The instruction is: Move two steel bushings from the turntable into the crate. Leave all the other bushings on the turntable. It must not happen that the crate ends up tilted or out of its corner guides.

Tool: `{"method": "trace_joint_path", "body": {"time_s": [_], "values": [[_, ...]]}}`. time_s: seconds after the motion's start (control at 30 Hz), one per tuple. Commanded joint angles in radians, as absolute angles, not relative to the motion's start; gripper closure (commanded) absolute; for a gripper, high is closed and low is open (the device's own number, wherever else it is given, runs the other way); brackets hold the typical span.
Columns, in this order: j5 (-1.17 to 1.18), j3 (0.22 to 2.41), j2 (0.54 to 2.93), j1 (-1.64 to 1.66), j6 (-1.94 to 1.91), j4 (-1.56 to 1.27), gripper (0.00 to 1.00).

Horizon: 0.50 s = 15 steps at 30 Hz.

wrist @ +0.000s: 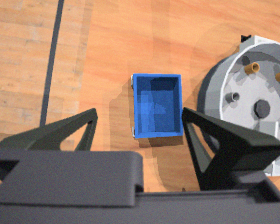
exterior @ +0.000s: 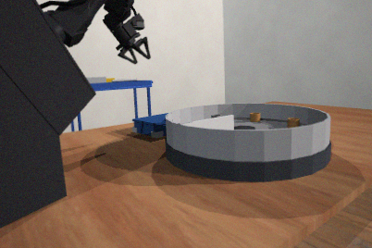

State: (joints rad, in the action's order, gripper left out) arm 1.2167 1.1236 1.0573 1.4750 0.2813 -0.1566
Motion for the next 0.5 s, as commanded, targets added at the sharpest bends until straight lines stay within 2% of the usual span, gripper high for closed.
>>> {"method": "trace_joint_path", "body": {"time_s": [0.0,0.47], "values": [[1.225,1.136,1.042,1.482,0.282,-0.152,0.0],[1.135,1.105,1.046,1.374,0.262,-0.14,0.0]]}}
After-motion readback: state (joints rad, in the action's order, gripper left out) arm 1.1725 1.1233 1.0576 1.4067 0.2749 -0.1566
